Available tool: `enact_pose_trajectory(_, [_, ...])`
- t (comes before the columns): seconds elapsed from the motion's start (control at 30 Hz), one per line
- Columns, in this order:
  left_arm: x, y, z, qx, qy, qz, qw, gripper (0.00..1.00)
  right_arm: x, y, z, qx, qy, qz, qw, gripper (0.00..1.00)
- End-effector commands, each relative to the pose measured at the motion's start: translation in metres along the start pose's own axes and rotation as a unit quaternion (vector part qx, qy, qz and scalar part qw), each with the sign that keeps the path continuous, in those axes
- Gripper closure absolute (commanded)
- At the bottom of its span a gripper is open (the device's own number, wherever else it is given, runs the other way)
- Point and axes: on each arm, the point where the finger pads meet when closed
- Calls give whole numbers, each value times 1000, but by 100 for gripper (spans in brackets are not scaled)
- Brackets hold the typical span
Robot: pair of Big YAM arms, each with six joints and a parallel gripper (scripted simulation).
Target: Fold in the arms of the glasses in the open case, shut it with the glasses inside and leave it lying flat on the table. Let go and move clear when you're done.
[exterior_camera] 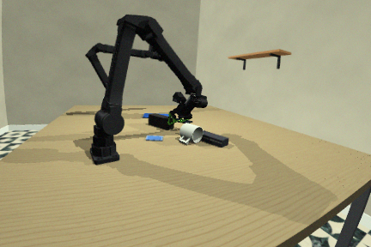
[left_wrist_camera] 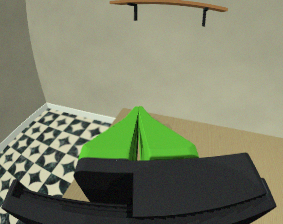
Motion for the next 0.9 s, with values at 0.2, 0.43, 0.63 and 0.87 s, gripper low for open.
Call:
enact_pose_trajectory(0.2, [-25, -4, 2, 2, -19, 4, 1000, 100, -4, -18, -43, 19, 2, -18, 1000, 0])
enact_pose_trajectory(0.43, [-25, -4, 2, 2, -19, 4, 1000, 100, -9, -24, -51, 50, 16, 7, 999, 0])
enact_pose_trajectory(0.63, [-25, -4, 2, 2, -19, 4, 1000, 100, -3, -30, -68, 101, 41, 67, 992, 0])
enact_pose_trajectory(0.87, [-25, -4, 2, 2, -19, 4, 1000, 100, -6, -50, -99, 175, 63, 107, 977, 0])
Point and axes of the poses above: on each arm, the point where the finger pads meet when closed, its own z axis out along the fingers, its own y axis across the jaws, x = y × z, and after that the axes turned 1 degree about z, right-handed
